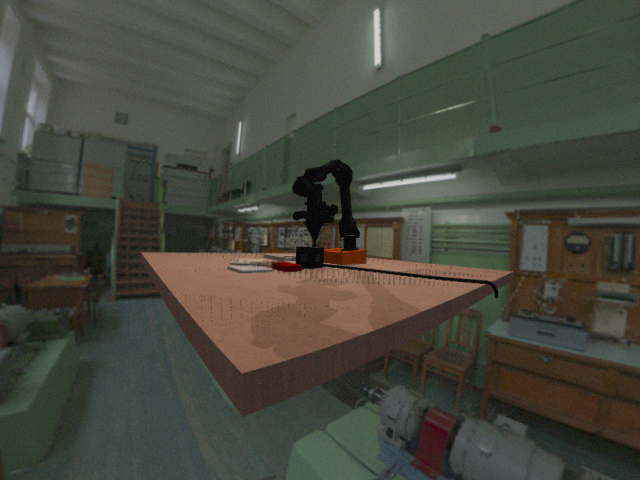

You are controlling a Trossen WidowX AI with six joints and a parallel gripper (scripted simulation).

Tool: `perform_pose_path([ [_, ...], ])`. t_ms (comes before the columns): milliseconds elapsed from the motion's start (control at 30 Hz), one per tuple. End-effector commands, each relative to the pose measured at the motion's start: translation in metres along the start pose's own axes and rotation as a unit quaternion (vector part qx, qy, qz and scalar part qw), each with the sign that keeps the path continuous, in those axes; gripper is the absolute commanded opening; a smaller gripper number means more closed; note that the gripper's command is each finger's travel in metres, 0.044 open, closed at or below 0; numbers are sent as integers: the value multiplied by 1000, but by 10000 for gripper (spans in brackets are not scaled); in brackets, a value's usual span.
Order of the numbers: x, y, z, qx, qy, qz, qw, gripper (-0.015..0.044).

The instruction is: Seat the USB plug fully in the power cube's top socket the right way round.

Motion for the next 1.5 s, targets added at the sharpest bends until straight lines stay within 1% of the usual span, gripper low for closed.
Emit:
perform_pose_path([
  [0,1,0,0,-3,0,-1,1000,0],
  [1300,3,0,0,-3,0,-1,1000,0],
  [1400,1,0,0,0,1,-1,1000,79],
  [1433,1,0,0,0,1,-1,1000,95],
  [1467,1,0,0,0,1,-1,1000,95],
])
Point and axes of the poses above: the point midway between the two fingers, 35 mm back from their tips, its own x axis out along the fingers, its own z axis across the jaws, y = z × x, the point moved 4 cm from there along -x, back along the fingers, and after that the axes turned 12 degrees about x, right-handed, at the moved point
